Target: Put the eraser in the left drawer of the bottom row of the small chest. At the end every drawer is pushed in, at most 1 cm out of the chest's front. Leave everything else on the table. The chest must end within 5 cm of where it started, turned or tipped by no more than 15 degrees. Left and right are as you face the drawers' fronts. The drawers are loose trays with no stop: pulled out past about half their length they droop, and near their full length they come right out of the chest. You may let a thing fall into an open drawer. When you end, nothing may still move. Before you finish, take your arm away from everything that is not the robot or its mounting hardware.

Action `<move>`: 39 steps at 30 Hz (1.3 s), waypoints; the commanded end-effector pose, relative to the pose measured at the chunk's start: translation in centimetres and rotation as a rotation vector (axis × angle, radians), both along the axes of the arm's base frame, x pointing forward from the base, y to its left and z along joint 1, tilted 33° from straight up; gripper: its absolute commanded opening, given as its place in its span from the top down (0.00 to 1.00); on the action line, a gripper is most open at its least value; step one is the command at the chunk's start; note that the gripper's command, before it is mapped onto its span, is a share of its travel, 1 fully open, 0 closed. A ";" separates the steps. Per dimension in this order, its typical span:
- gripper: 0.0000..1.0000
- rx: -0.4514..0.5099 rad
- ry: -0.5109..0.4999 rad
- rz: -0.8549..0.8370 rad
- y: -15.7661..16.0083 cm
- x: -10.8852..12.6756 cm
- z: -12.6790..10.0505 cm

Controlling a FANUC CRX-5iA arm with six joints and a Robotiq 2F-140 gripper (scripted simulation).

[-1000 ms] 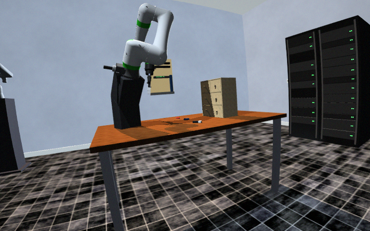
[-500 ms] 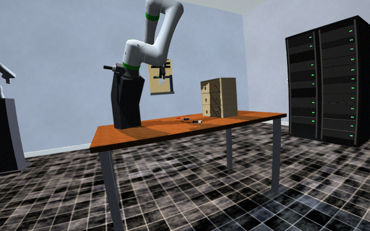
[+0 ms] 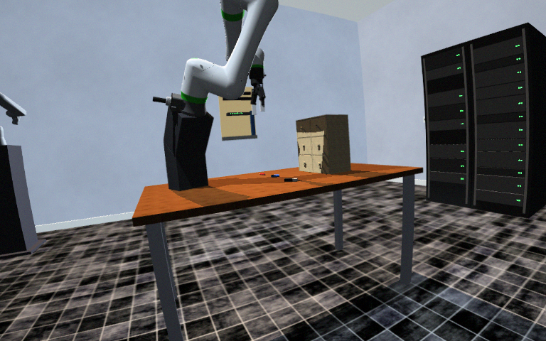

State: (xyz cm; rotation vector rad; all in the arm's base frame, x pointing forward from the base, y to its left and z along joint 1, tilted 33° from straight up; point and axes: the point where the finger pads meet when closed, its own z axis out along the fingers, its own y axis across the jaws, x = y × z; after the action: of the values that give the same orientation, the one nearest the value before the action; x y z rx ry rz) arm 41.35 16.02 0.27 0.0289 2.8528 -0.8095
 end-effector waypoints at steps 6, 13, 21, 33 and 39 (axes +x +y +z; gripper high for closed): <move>0.00 0.000 -0.012 0.048 -4.3 2.8 5.8; 0.00 0.000 -0.012 0.048 -4.3 2.8 5.9; 0.00 0.001 -0.015 0.045 -4.3 2.8 5.9; 0.00 0.062 -0.209 -0.258 -5.2 3.7 4.5; 0.00 0.108 -0.346 -0.473 -5.9 4.3 3.4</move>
State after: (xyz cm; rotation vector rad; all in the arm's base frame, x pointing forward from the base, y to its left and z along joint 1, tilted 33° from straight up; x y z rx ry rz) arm 45.08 10.75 4.64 0.5012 2.7170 -0.7026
